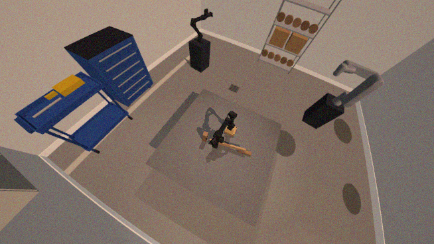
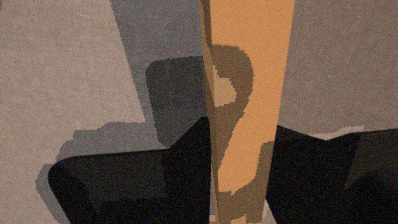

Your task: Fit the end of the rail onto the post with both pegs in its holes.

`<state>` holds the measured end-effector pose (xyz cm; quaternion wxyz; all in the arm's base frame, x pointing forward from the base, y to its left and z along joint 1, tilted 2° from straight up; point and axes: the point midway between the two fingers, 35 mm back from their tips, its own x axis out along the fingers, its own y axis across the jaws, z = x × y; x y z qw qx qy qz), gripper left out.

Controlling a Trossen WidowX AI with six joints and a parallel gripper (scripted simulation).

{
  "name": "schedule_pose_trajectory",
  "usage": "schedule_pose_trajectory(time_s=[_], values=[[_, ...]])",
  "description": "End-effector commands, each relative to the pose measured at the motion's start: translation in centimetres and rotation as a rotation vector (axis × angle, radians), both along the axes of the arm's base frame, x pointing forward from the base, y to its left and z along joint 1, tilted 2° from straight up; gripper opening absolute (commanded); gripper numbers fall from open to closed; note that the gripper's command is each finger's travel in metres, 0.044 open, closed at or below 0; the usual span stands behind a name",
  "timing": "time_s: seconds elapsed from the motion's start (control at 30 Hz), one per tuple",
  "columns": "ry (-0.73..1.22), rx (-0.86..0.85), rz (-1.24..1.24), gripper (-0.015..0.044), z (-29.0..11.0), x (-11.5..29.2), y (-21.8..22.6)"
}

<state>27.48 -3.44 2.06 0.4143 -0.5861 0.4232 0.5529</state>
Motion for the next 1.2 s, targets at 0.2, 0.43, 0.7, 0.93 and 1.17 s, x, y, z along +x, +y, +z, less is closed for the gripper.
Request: schedule_pose_trajectory(time_s=[0.2,0.43,0.7,0.93,1.17], values=[[-0.001,-0.005,0.003,0.0000,0.0,0.0,-0.1],[-0.001,-0.005,0.003,0.0000,0.0,0.0,0.0],[-0.001,-0.005,0.003,0.0000,0.4,0.0,0.0],[-0.001,-0.005,0.003,0.0000,0.8,0.0,0.1],[-0.002,-0.005,0.003,0.0000,1.2,0.0,0.1]])
